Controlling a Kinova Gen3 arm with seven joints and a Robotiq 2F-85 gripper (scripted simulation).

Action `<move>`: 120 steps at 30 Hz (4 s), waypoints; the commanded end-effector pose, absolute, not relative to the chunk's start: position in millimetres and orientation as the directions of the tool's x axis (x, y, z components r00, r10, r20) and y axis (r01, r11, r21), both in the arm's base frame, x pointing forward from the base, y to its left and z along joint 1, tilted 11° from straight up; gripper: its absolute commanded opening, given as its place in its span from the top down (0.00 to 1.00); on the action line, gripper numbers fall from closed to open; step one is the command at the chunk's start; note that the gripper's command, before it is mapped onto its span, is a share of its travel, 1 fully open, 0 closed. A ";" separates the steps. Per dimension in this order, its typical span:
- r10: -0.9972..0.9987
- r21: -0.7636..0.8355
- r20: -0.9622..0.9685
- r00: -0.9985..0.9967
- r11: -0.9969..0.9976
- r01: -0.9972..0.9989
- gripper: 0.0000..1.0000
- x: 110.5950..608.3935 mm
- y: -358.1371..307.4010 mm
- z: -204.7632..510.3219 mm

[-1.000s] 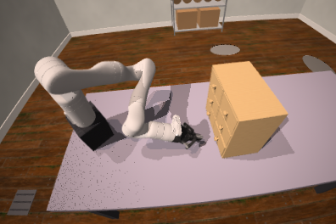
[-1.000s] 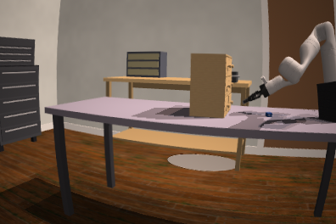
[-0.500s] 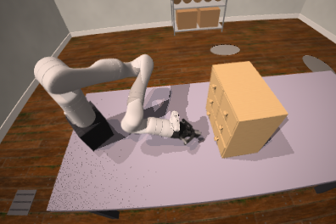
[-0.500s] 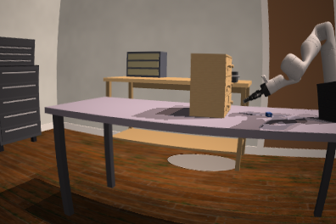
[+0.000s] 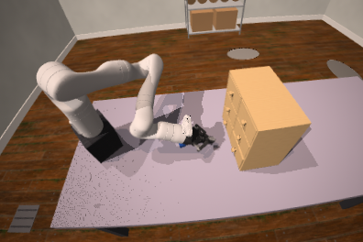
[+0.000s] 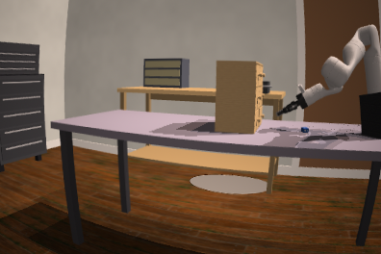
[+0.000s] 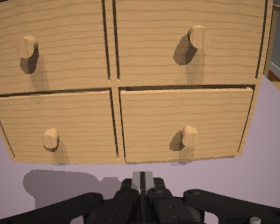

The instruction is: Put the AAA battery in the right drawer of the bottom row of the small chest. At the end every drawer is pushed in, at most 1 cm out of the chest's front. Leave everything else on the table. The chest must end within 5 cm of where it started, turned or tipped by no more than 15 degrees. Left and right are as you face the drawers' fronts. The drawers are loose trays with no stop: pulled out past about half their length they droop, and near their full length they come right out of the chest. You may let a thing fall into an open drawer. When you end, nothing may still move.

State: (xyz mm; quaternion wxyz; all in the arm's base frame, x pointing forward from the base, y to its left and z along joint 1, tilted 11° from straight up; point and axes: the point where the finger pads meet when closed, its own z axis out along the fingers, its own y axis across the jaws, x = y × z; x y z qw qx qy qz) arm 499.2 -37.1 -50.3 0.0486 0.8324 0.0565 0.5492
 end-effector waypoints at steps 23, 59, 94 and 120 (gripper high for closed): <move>0.148 0.140 0.911 0.386 -0.989 0.047 1.00 491.1 -0.5 -43.3; 0.148 0.140 0.911 0.386 -0.989 0.047 1.00 476.9 48.5 -35.5; 0.148 0.140 0.911 0.386 -0.989 0.047 1.00 465.1 89.1 -29.0; 0.148 0.140 0.911 0.386 -0.989 0.047 1.00 456.5 118.8 -24.3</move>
